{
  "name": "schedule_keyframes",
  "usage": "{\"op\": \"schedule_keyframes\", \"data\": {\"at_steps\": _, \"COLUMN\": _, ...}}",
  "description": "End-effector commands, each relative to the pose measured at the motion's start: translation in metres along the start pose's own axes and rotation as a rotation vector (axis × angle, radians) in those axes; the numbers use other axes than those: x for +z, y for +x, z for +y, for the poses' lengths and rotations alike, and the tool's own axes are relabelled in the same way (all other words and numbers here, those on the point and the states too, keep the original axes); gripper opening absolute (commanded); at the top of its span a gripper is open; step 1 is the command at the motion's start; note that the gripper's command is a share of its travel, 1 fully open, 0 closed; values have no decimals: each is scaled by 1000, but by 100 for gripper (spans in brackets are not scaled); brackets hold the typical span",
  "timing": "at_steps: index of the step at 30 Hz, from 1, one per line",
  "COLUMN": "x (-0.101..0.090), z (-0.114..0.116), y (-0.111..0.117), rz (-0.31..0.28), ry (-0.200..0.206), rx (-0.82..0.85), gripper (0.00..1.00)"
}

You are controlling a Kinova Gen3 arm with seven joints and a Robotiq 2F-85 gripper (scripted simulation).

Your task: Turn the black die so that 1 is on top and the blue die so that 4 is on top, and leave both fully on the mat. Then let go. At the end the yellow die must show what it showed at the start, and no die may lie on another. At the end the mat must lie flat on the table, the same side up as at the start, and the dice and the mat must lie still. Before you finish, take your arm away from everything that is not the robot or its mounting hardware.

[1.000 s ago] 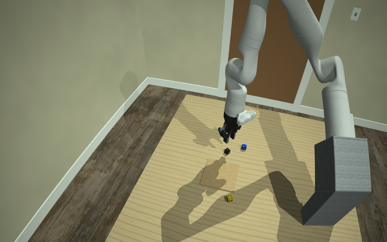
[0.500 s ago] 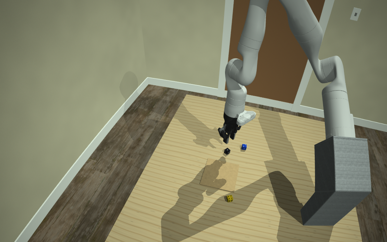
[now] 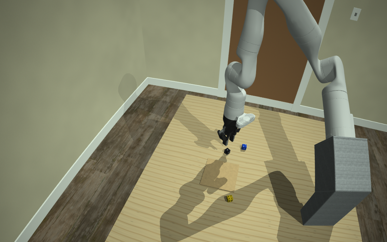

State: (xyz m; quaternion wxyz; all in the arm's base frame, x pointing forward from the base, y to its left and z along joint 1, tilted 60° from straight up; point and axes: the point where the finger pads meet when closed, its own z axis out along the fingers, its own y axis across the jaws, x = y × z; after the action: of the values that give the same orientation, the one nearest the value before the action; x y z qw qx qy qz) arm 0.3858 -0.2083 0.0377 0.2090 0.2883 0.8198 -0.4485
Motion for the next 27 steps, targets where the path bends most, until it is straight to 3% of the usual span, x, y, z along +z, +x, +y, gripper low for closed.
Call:
{"op": "schedule_keyframes", "data": {"at_steps": 1, "x": 5, "z": -2, "y": 1, "rz": 1, "ry": 6, "rx": -1, "gripper": 35}}
{"op": "schedule_keyframes", "data": {"at_steps": 27, "x": 35, "z": -2, "y": 2, "rz": 1, "ry": 6, "rx": -1, "gripper": 35}}
